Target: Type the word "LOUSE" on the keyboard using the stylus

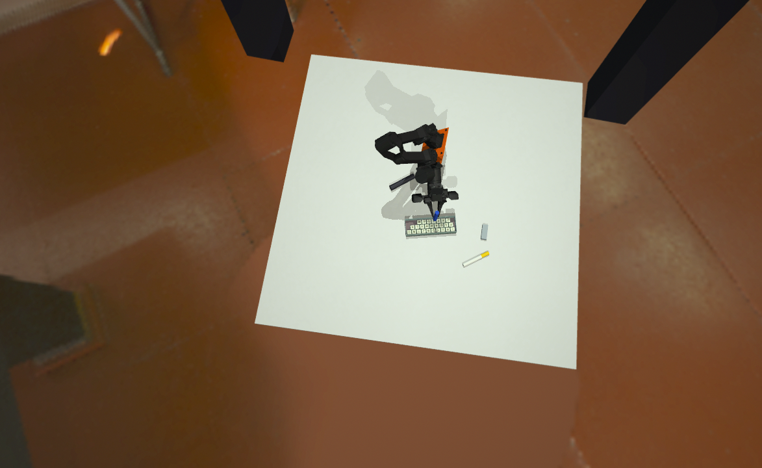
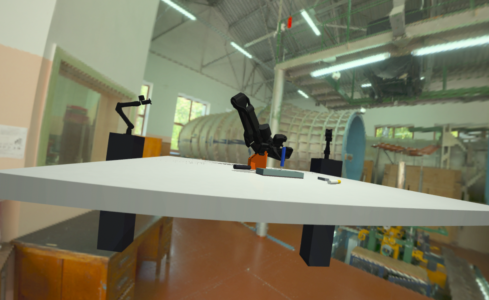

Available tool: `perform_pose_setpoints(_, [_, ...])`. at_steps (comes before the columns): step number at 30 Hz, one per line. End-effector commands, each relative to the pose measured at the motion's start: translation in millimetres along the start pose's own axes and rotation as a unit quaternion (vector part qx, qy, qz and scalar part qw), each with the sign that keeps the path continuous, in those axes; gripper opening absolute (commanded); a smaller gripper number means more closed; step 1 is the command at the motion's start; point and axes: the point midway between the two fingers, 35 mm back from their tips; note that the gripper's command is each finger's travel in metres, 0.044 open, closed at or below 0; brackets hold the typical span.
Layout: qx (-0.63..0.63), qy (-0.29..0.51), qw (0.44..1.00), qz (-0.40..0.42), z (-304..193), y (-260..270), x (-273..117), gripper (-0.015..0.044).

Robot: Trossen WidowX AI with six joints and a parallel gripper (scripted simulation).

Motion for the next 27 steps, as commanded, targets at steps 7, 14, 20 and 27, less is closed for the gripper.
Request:
perform_pose_setpoints(7, [0.003,-0.003,1.000,-0.002,18,-5,-9,0.0081])
perform_pose_setpoints(14, [0.003,-0.004,1.000,-0.003,28,-7,-17,0.0081])
perform_pose_setpoints(20, [0.001,-0.004,1.000,-0.001,26,-6,-15,0.0058])
perform_pose_setpoints(27, [0.002,-0.004,1.000,0.000,33,3,-11,0.0000])
Point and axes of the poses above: the point midway between the two fingers, 35 mm back from their tips, its own x axis out along the fingers, its own y axis across the jaws, z = x × y, and after that the axes turned 13 degrees about -x, right-handed
